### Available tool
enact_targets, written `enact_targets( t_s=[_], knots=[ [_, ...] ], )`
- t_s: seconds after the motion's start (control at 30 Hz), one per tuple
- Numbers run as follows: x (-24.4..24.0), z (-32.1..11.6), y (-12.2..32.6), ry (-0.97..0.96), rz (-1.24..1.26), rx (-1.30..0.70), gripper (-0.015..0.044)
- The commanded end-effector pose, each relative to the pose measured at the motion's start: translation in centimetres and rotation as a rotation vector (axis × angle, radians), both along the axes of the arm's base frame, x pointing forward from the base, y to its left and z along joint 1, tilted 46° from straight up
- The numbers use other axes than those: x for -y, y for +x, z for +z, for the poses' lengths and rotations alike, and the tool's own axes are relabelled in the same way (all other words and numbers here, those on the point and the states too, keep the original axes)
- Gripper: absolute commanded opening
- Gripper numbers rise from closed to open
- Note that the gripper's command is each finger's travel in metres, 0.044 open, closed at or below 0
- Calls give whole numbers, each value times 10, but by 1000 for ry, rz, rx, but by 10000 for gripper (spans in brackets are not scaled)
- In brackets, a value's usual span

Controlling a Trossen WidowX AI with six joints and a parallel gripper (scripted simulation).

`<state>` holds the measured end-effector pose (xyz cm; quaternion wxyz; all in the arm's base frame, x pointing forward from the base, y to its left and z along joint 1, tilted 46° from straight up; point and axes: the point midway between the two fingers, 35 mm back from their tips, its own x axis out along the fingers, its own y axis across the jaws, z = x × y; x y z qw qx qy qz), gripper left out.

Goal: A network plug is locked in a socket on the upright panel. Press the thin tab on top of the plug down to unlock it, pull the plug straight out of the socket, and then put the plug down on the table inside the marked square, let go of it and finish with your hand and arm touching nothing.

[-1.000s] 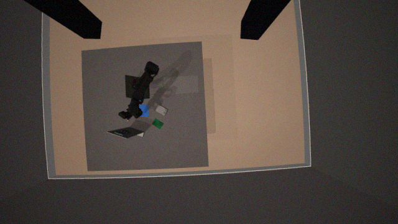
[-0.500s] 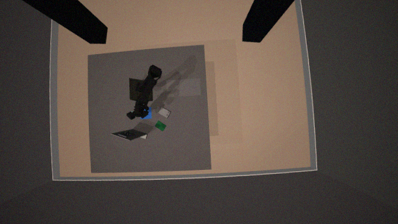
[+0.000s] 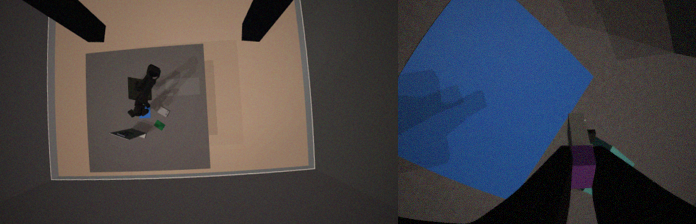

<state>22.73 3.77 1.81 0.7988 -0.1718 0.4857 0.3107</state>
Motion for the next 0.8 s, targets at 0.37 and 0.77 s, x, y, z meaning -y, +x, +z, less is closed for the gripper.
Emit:
enact_targets(
  t_s=[0.37,0.77],
  knots=[
    [-13,-12,0,7,-1,-7,0],
    [-24,-23,-1,7,-1,-7,0]
  ],
)
